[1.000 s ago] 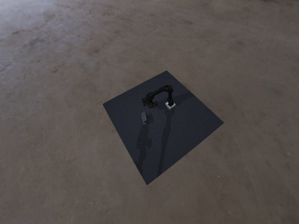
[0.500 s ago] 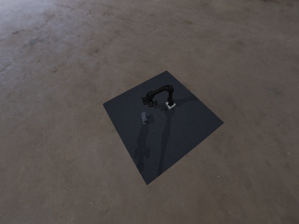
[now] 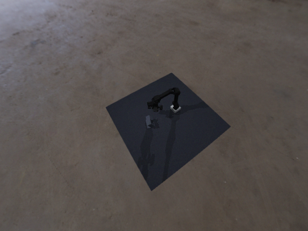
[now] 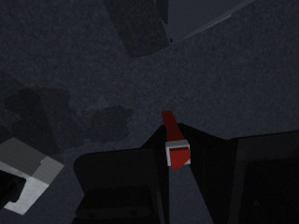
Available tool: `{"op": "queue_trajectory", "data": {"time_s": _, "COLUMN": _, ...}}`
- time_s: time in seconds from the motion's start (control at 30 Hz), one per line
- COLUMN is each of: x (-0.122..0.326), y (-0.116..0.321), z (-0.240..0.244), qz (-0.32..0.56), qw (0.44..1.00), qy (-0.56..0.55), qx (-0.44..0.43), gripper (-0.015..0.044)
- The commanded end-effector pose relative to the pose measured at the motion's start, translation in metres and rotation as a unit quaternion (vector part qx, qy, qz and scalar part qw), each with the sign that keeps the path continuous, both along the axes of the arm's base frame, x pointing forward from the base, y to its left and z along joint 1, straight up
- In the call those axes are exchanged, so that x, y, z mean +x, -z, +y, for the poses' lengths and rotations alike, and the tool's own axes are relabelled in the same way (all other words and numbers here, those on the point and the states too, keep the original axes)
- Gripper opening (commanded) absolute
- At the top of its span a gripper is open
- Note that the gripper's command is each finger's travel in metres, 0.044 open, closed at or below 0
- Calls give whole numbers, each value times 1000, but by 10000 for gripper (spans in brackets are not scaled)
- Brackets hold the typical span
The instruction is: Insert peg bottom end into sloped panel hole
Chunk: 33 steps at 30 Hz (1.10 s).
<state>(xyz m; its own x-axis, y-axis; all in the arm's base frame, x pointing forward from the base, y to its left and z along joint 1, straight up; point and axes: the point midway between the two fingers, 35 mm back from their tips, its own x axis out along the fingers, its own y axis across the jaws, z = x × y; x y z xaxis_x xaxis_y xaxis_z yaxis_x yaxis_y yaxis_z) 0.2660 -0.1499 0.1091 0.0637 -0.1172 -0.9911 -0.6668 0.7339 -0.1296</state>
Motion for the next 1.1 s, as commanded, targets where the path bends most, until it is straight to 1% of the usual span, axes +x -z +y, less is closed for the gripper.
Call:
{"op": "queue_trajectory", "data": {"time_s": 0.0, "x": 1, "y": 2, "z": 3, "qz": -4, "qw": 1000, "qy": 11, "qx": -12, "gripper": 0}}
{"op": "queue_trajectory", "data": {"time_s": 1.07, "x": 17, "y": 9, "z": 28, "qz": -76, "qw": 990, "qy": 89, "qx": -81, "gripper": 0}}
